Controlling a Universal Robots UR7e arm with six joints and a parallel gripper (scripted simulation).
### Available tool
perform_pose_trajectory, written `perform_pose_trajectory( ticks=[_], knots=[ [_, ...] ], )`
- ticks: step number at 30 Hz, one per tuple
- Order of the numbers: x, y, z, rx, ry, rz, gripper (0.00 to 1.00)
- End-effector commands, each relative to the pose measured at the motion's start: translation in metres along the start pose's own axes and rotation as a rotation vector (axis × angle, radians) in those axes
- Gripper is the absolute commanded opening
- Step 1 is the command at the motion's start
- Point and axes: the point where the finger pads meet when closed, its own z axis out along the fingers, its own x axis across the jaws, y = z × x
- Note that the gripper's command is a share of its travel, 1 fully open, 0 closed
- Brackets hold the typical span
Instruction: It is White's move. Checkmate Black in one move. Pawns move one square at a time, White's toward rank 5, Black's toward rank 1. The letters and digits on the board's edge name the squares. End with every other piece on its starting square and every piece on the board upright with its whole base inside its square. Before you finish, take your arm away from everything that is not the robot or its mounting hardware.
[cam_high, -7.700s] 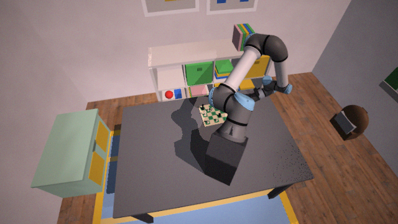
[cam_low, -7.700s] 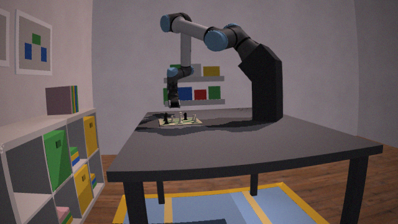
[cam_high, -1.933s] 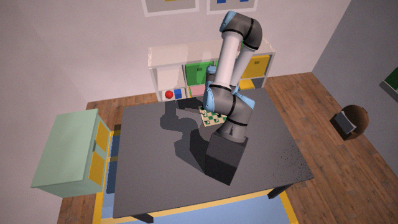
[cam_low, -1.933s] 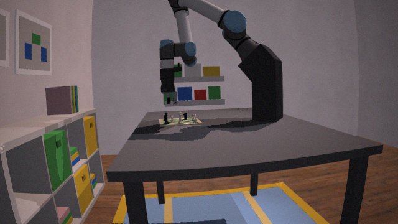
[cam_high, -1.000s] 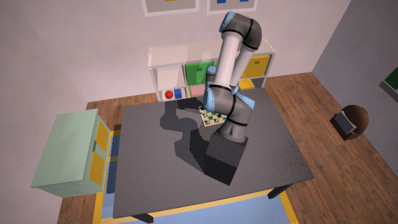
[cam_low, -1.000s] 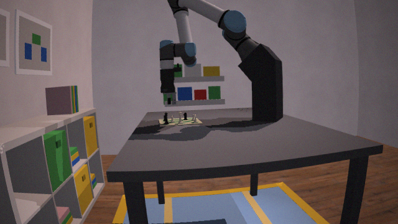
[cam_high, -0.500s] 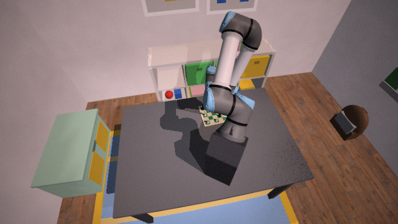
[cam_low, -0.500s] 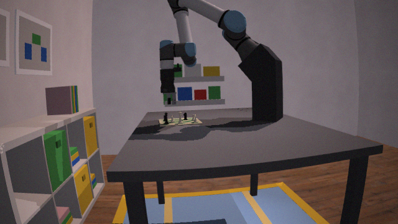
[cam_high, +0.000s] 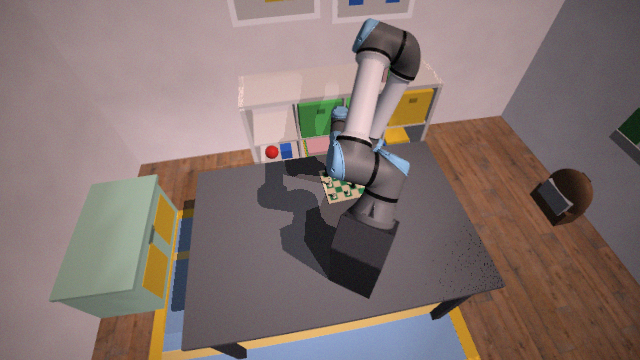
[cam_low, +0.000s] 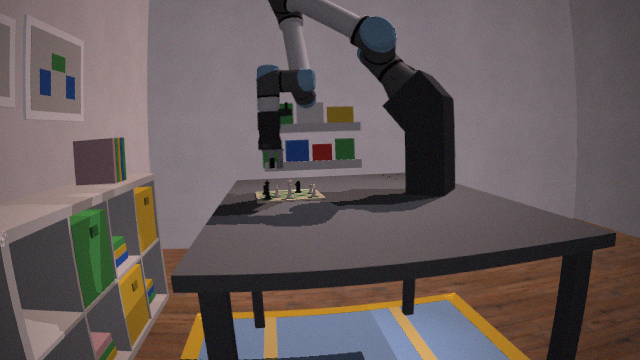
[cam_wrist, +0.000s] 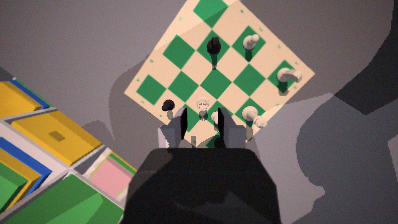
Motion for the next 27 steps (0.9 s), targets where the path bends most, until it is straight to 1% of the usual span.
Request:
perform_pose_trajectory(
  ticks=[1,7,17,19,27],
  knots=[
    [0.0,0.0,0.002,-0.001,-0.001,0.0,0.73],
    [0.0,0.0,0.007,-0.001,-0.001,0.0,0.73],
    [0.0,0.0,0.022,-0.001,-0.001,0.0,0.73],
    [0.0,0.0,0.022,-0.001,-0.001,0.0,0.73],
    [0.0,0.0,0.035,-0.001,-0.001,0.0,0.73]
  ],
)
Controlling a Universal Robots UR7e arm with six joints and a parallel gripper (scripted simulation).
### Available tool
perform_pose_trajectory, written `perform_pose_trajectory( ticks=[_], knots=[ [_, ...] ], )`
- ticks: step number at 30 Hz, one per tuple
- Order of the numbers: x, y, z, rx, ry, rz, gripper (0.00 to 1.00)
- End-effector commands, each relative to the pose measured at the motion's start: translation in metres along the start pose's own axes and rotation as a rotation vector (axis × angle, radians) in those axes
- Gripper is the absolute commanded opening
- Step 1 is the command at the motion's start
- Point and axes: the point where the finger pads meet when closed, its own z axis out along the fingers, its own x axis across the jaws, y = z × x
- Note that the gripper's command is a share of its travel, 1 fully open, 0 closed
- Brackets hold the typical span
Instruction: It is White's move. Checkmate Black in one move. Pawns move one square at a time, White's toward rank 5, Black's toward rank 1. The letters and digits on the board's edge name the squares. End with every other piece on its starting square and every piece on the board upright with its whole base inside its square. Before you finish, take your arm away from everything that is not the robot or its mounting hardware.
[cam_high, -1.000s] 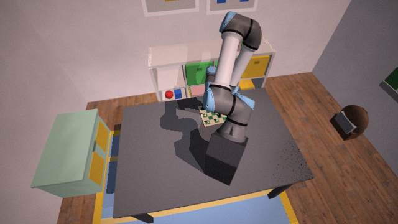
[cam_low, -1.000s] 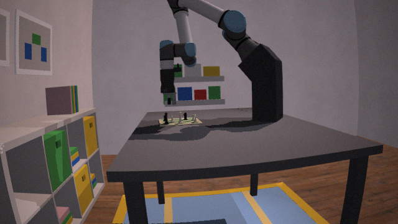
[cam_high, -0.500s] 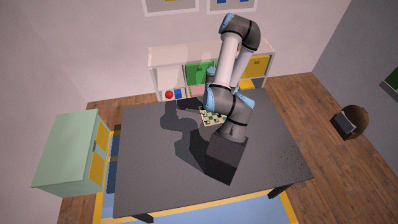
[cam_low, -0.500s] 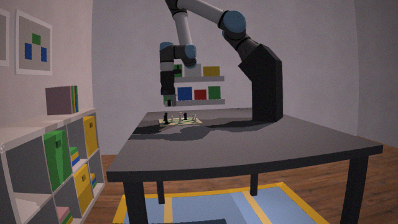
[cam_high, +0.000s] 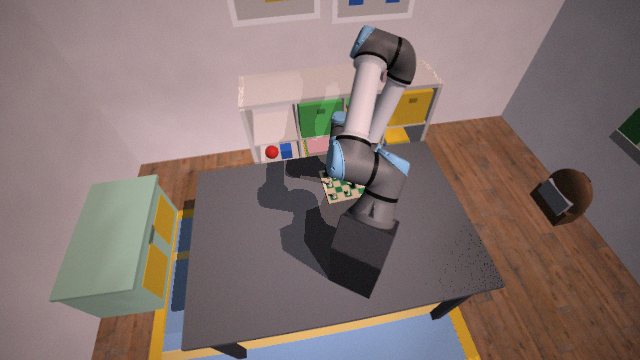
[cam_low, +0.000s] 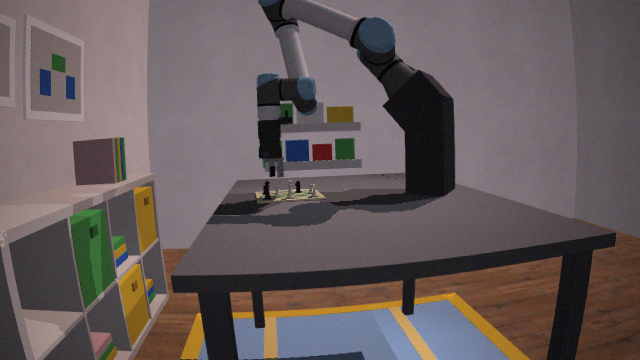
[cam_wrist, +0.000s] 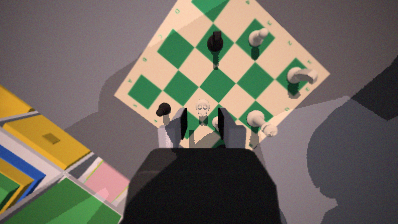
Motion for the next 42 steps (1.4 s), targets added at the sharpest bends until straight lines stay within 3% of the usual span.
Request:
perform_pose_trajectory(
  ticks=[1,17,42],
  knots=[
    [0.0,0.0,0.008,-0.001,-0.001,0.0,0.73],
    [0.0,0.0,0.021,-0.001,-0.001,0.0,0.73],
    [0.0,0.0,0.022,-0.001,-0.001,0.0,0.73]
  ],
)
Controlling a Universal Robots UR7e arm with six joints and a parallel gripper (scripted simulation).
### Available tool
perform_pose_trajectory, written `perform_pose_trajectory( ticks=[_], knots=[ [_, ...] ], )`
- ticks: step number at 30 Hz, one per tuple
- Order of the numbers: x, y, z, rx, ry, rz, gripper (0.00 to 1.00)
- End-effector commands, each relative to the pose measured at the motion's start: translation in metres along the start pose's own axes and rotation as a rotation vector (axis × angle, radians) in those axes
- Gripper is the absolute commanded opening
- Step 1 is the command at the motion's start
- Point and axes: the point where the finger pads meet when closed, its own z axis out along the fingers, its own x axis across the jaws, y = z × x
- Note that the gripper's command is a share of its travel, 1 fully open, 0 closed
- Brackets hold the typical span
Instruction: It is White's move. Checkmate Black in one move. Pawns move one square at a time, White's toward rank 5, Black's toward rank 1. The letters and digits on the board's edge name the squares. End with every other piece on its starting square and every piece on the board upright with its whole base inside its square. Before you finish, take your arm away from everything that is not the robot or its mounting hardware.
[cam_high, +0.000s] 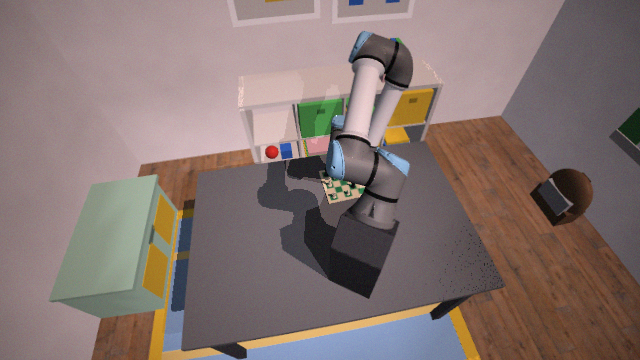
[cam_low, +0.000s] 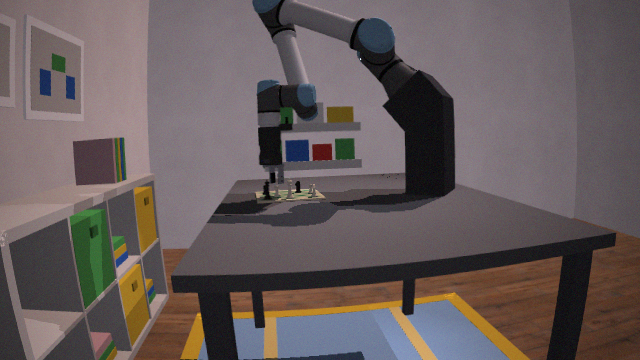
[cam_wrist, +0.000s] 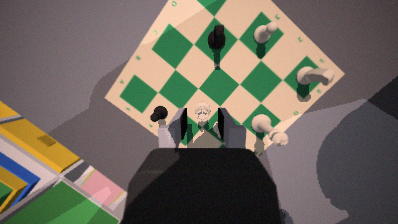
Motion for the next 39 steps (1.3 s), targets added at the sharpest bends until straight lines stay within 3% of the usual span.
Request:
perform_pose_trajectory(
  ticks=[1,24,39],
  knots=[
    [0.0,0.0,0.0,-0.001,-0.001,0.0,0.73],
    [0.0,0.0,0.001,-0.001,-0.001,0.0,0.73],
    [0.0,0.0,0.021,-0.001,-0.001,0.0,0.73]
  ],
)
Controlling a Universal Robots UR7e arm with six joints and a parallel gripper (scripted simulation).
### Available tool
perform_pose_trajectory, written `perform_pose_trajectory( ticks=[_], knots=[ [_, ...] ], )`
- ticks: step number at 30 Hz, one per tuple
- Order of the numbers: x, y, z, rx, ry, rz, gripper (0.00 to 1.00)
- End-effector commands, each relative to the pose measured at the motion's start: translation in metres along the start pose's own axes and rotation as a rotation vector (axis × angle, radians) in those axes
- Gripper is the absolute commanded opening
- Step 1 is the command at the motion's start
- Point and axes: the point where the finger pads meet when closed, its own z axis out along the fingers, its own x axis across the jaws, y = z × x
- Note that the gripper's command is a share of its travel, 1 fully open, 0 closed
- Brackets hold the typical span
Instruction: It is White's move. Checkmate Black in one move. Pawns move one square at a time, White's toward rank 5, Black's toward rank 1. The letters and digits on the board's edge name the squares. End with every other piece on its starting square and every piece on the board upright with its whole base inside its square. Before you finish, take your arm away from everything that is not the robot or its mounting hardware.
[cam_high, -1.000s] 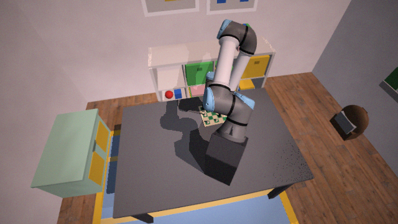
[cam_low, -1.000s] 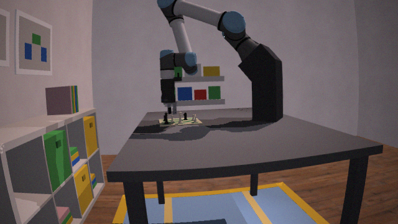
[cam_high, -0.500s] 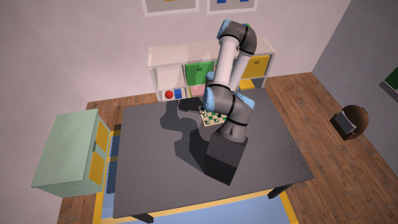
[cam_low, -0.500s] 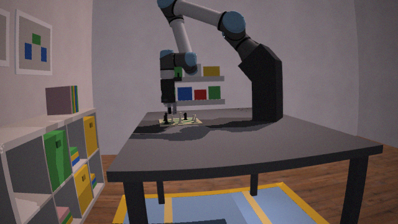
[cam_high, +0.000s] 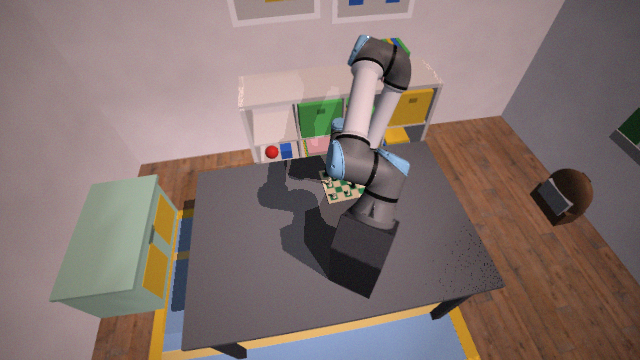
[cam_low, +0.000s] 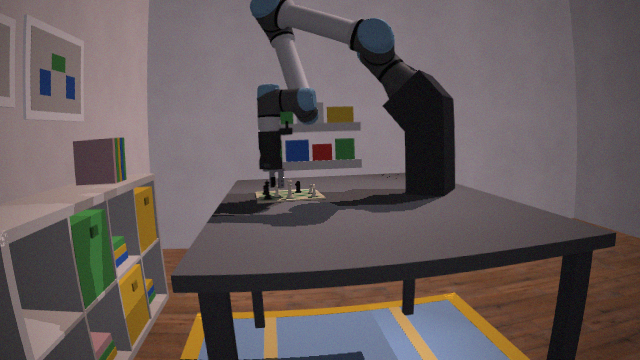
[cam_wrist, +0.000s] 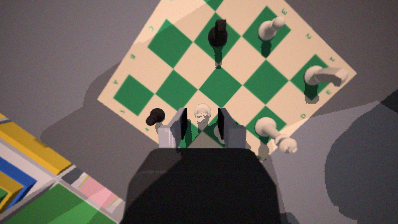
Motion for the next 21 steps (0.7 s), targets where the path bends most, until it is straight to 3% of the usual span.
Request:
perform_pose_trajectory(
  ticks=[1,21],
  knots=[
    [-0.0003,0.0003,0.0082,-0.001,-0.001,0.0,0.73],
    [-0.0003,0.0003,0.0166,-0.001,-0.001,0.0,0.73]
  ],
)
